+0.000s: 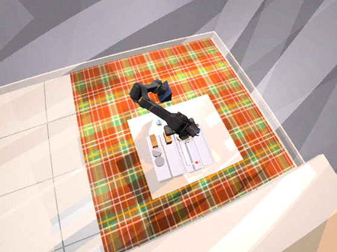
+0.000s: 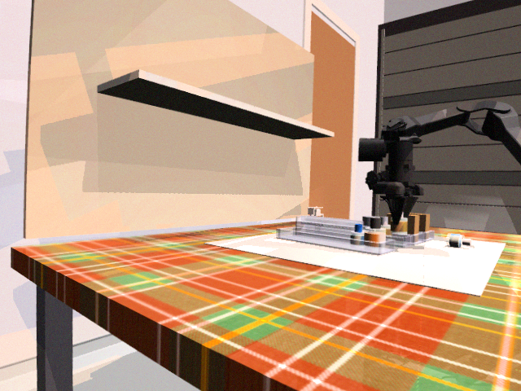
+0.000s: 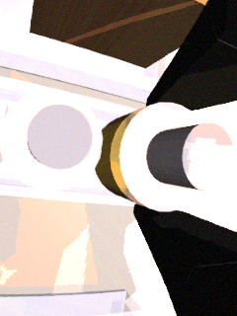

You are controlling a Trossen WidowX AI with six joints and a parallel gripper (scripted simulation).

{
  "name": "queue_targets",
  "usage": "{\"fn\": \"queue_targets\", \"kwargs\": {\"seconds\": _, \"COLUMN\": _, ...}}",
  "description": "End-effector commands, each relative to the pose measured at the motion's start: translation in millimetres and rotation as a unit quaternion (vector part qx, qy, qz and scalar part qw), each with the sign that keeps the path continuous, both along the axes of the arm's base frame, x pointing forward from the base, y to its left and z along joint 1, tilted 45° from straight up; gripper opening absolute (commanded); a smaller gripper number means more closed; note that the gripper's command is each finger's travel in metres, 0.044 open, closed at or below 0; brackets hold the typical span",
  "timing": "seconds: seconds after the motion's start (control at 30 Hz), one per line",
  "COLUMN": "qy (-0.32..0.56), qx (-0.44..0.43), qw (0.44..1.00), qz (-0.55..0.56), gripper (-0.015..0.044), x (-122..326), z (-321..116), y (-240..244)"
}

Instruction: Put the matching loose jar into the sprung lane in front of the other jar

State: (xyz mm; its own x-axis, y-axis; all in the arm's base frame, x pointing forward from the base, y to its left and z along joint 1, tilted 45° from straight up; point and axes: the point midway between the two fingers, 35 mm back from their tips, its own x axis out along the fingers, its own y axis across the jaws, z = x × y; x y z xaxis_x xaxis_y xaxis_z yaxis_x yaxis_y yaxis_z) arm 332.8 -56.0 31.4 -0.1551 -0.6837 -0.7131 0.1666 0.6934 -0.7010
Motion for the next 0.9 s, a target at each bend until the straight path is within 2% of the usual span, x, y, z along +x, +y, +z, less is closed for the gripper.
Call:
{"fn": "queue_targets", "kwargs": {"seconds": 0.0, "qy": -0.013, "qx": -0.008, "qw": 1.0, "qz": 0.003, "gripper": 0.0, "x": 7.0, "z": 3.2, "y": -2.0}}
{"fn": "queue_targets", "kwargs": {"seconds": 0.87, "qy": -0.013, "qx": -0.008, "qw": 1.0, "qz": 0.003, "gripper": 0.0, "x": 8.2, "z": 1.1, "y": -4.5}}
